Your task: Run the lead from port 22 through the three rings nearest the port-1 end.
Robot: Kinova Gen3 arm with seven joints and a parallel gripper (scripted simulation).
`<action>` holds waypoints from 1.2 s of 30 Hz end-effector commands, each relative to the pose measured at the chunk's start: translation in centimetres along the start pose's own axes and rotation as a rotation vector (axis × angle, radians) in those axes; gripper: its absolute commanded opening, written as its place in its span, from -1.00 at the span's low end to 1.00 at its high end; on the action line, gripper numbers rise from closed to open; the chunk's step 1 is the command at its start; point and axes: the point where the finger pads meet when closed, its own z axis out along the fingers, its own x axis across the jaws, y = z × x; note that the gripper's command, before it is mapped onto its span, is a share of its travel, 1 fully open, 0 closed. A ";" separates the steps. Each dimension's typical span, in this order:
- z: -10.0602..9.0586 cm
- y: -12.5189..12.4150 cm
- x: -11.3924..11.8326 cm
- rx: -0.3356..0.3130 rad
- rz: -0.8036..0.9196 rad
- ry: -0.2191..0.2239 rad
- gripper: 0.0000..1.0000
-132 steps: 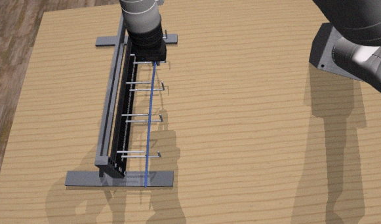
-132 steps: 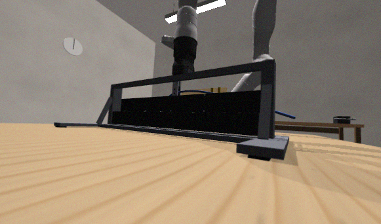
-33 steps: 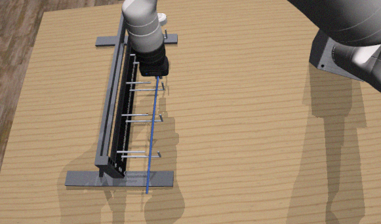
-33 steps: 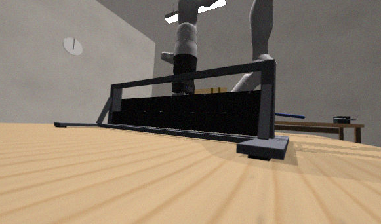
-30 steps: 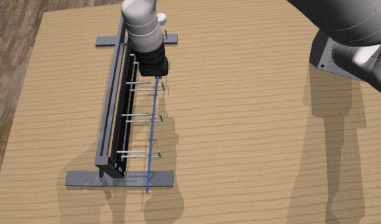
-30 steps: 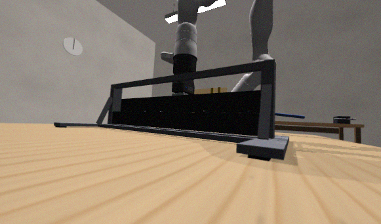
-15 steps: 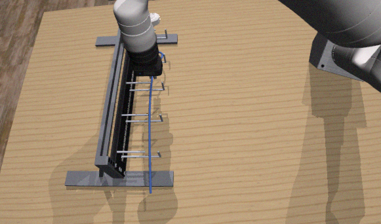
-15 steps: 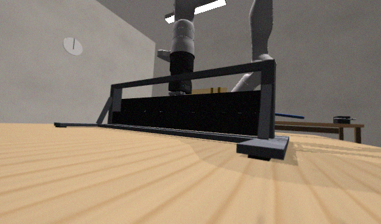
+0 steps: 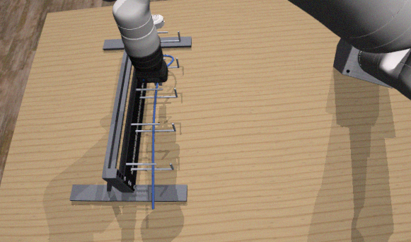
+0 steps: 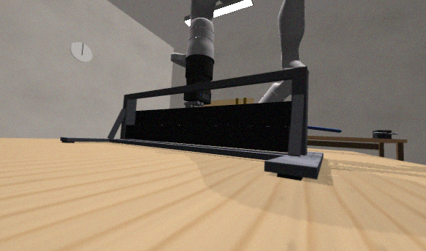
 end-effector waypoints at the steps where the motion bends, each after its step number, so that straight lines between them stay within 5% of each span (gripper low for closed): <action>1: -0.1 -0.2 -0.3 0.003 -0.001 -0.004 -1.00; 26: -0.1 -0.2 -0.5 0.003 -0.001 -0.004 -1.00; 27: -0.1 -0.2 -0.5 0.003 -0.001 -0.004 0.34; 36: -0.1 -0.2 -0.5 0.003 -0.001 -0.004 0.34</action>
